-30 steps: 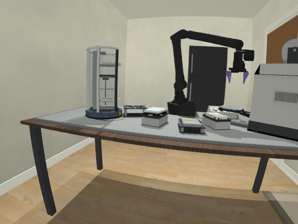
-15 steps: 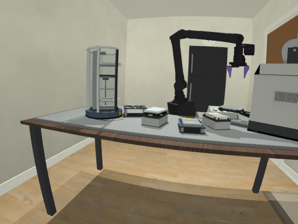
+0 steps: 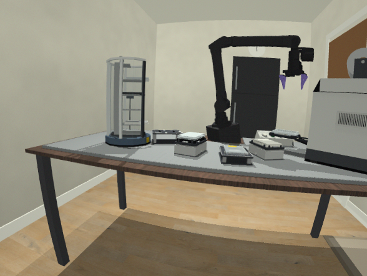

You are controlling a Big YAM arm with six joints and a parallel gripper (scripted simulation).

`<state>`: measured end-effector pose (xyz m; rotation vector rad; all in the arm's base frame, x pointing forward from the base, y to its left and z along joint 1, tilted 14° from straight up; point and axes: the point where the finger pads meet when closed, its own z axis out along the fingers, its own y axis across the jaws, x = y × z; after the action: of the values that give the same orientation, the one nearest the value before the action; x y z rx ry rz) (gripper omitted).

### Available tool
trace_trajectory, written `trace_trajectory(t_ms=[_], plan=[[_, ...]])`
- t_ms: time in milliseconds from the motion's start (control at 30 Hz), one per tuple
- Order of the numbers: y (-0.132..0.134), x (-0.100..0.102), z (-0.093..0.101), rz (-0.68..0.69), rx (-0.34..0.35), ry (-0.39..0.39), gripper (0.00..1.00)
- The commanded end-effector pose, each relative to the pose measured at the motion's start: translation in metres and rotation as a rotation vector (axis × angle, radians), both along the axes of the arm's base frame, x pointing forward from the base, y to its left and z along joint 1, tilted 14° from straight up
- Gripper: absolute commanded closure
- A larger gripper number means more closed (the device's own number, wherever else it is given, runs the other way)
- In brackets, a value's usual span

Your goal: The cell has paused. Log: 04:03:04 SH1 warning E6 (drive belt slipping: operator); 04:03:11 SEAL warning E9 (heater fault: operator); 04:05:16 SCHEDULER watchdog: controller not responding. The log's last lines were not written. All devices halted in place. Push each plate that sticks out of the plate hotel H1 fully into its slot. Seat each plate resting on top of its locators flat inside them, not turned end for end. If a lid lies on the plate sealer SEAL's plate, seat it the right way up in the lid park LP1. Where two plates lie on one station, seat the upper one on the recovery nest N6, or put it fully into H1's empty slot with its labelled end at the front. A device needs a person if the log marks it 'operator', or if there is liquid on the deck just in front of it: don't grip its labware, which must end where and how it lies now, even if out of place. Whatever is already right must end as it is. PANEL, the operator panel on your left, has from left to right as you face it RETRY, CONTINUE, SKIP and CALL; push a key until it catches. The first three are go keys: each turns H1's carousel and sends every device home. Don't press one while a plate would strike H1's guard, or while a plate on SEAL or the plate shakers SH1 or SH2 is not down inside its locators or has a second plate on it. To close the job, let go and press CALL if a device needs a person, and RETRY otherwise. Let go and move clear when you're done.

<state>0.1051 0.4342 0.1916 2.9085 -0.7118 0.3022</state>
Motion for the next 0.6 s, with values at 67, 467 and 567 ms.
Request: trace_trajectory(t_ms=[67,467,567], plan=[[0.017,-0.006,0.036,-0.001,0.055,-0.008,0.0],[0.021,-0.011,0.056,-0.001,0.043,-0.006,0.0],[0.023,-0.012,0.062,-0.001,0.038,-0.005,0.0]])
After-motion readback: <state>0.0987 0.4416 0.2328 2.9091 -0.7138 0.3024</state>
